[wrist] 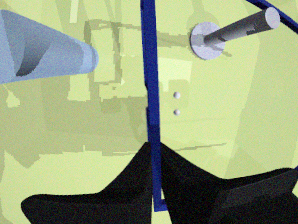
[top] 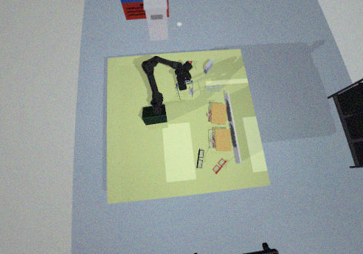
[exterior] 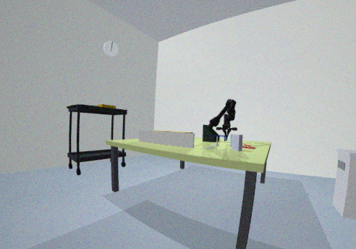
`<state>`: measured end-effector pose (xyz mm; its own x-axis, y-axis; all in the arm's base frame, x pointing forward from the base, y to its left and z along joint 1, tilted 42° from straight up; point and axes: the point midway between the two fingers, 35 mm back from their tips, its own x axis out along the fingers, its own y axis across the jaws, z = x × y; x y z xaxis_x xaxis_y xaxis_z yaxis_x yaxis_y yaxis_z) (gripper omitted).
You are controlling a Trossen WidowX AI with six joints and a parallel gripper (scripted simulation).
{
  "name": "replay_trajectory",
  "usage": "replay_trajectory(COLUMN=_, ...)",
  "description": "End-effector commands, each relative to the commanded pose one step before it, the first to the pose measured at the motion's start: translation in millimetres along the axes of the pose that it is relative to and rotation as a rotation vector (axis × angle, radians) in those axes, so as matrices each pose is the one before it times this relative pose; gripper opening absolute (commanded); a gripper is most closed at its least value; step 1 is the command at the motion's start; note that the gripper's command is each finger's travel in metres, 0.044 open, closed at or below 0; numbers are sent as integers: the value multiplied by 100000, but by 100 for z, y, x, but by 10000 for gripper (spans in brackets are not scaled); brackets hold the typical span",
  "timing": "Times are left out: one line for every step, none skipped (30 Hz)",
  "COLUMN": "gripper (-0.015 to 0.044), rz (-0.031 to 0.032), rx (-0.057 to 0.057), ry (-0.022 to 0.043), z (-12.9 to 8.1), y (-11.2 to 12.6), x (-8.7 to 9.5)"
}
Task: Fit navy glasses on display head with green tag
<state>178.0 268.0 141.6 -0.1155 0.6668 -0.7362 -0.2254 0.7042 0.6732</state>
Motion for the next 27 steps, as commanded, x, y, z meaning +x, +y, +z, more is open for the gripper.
replay_trajectory(gripper=0, rz=-224, rx=193, ry=152, z=-337, y=41, x=80)
replay_trajectory(gripper=0, rz=3, rx=2, ry=2, z=-65, y=23, x=0)
replay_trajectory(gripper=0, rz=3, rx=2, ry=2, z=-65, y=22, x=0)
replay_trajectory(gripper=0, rz=3, rx=2, ry=2, z=-66, y=21, x=0)
replay_trajectory(gripper=0, rz=3, rx=2, ry=2, z=-66, y=21, x=0)
replay_trajectory(gripper=0, rz=3, rx=2, ry=2, z=-66, y=20, x=0)
replay_trajectory(gripper=0, rz=3, rx=2, ry=2, z=-64, y=19, x=0)
replay_trajectory(gripper=0, rz=3, rx=2, ry=2, z=-66, y=19, x=0)
replay_trajectory(gripper=0, rz=3, rx=2, ry=2, z=-68, y=19, x=0)
replay_trajectory(gripper=0, rz=3, rx=2, ry=2, z=-64, y=18, x=0)
replay_trajectory(gripper=0, rz=3, rx=2, ry=2, z=-66, y=18, x=0)
replay_trajectory(gripper=0, rz=3, rx=2, ry=2, z=-62, y=16, x=0)
replay_trajectory(gripper=0, rz=3, rx=2, ry=2, z=-64, y=16, x=0)
replay_trajectory(gripper=0, rz=3, rx=2, ry=2, z=-67, y=17, x=0)
replay_trajectory(gripper=0, rz=3, rx=2, ry=2, z=-62, y=15, x=0)
replay_trajectory(gripper=0, rz=3, rx=2, ry=2, z=-64, y=15, x=0)
replay_trajectory(gripper=0, rz=4, rx=3, ry=2, z=-67, y=15, x=0)
replay_trajectory(gripper=0, rz=3, rx=2, ry=2, z=-61, y=13, x=0)
replay_trajectory(gripper=0, rz=3, rx=2, ry=2, z=-59, y=12, x=0)
replay_trajectory(gripper=0, rz=3, rx=2, ry=2, z=-59, y=11, x=0)
replay_trajectory(gripper=0, rz=2, rx=2, ry=2, z=-60, y=10, x=0)
replay_trajectory(gripper=0, rz=2, rx=2, ry=2, z=-60, y=9, x=0)
replay_trajectory(gripper=0, rz=2, rx=2, ry=2, z=-60, y=9, x=0)
replay_trajectory(gripper=0, rz=2, rx=2, ry=2, z=-63, y=9, x=0)
replay_trajectory(gripper=0, rz=3, rx=2, ry=2, z=-64, y=9, x=0)
replay_trajectory(gripper=0, rz=0, rx=0, ry=0, z=9, y=0, x=0)
replay_trajectory(gripper=0, rz=0, rx=-1, ry=-1, z=20, y=0, x=0)
